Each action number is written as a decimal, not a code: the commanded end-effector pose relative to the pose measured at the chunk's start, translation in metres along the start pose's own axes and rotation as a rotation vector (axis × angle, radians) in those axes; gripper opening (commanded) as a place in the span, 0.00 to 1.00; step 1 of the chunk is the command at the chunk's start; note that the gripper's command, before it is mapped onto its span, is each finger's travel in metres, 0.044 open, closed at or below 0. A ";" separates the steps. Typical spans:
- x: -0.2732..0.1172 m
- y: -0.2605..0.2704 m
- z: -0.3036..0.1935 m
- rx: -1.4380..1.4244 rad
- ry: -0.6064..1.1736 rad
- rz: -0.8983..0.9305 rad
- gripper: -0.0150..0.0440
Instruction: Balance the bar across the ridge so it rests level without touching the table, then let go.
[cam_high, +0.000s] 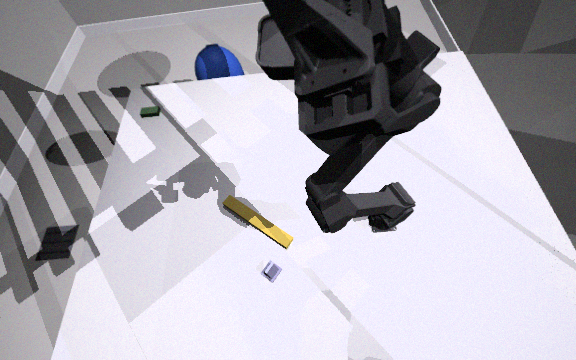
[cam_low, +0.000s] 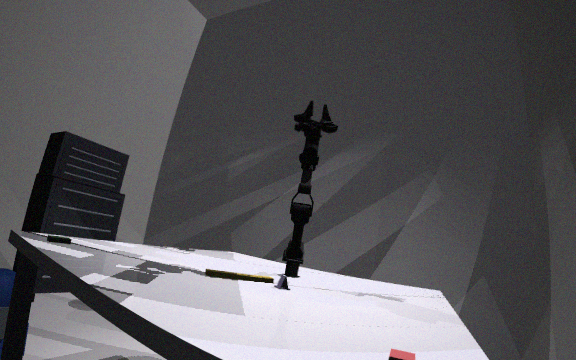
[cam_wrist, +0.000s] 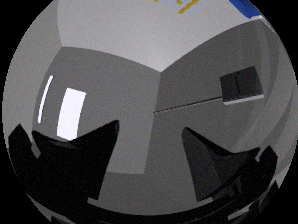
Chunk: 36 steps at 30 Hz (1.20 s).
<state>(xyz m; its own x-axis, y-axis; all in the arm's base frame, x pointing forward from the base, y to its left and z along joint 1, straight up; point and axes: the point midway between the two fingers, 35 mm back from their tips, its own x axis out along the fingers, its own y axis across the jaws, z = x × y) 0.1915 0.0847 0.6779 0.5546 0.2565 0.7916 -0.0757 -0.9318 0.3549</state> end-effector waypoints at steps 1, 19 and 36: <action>-0.005 0.008 -0.025 0.063 0.070 0.021 0.79; -0.046 0.056 -0.122 0.398 0.388 0.090 0.79; -0.096 0.131 -0.167 0.736 0.650 0.181 0.79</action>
<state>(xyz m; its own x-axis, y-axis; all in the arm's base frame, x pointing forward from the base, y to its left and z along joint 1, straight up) -0.0014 -0.0046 0.7313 0.0307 0.0218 0.9993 0.4966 -0.8680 0.0036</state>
